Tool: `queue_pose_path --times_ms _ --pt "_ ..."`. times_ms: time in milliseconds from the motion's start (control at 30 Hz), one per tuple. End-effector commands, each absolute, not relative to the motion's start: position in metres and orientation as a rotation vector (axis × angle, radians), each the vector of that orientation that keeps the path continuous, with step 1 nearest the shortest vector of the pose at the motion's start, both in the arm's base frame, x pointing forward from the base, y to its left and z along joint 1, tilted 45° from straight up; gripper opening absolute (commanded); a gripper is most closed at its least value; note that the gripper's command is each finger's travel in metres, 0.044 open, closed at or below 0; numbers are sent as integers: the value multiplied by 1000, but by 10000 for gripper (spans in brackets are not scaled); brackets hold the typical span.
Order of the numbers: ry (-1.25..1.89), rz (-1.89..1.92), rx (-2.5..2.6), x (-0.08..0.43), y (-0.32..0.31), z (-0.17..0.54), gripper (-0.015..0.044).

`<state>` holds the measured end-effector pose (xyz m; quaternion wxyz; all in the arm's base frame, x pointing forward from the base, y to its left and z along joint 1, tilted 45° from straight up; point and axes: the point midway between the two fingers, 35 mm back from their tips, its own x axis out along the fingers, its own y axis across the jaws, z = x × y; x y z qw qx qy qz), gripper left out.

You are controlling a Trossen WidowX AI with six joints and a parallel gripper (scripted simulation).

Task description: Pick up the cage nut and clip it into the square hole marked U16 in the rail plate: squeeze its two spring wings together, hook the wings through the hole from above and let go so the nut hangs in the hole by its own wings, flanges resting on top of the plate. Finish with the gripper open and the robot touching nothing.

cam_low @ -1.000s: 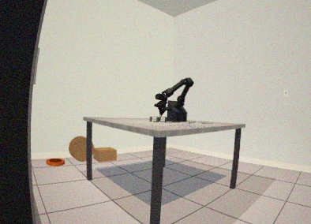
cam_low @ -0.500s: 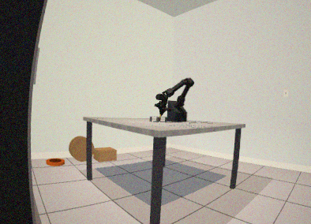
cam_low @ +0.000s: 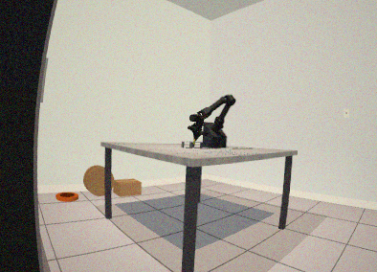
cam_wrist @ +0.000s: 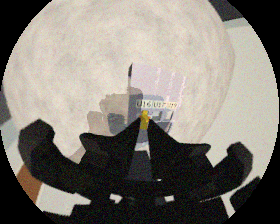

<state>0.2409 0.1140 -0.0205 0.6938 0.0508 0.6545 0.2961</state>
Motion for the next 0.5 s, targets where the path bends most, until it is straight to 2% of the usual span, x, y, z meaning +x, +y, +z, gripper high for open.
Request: queue_pose_path --times_ms 0,467 --pt "1462 652 109 241 114 -21 32" --pt "1461 629 88 240 115 -20 32"
